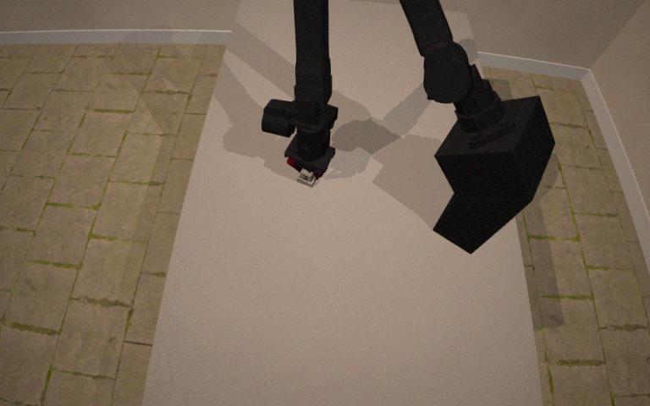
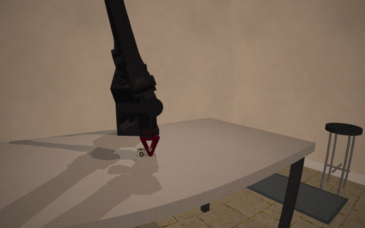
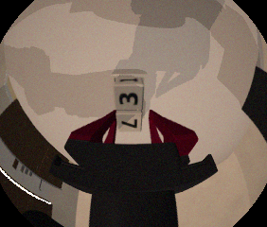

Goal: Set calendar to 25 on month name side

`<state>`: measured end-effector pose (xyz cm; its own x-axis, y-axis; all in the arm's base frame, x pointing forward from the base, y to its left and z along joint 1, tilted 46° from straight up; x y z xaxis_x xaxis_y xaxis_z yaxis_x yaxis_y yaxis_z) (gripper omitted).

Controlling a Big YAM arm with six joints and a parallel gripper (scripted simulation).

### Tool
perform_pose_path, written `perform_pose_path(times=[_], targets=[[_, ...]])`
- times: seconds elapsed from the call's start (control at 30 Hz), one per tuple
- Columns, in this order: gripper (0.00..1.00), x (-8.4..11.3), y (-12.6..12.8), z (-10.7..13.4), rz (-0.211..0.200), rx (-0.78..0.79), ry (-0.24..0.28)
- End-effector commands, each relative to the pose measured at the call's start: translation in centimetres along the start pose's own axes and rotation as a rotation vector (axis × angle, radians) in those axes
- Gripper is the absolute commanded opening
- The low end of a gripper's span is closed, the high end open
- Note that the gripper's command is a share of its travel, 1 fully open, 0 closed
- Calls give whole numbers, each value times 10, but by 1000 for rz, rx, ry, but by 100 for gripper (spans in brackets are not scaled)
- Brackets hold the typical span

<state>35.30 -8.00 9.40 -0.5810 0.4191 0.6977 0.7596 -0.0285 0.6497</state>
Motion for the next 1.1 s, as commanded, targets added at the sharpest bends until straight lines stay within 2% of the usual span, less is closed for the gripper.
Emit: perform_pose_path(times=[0.0,0.33,0.37,1.07], targets=[[45,-4,4,-4,-13,-7,-10],[45,-4,4,-4,-13,-7,-10],[26,-4,4,-4,-13,-7,-10],[26,-4,4,-4,-13,-7,-10]])
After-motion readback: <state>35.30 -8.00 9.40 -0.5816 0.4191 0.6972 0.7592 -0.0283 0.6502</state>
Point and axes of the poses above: the point where the finger pads meet when closed, its own x axis back along the fingers, its own y axis across the jaws, z = x × y, the point moved 10 cm from there along x, back along the fingers, and after that the axes turned 14 degrees about x, right-handed, at the moved point
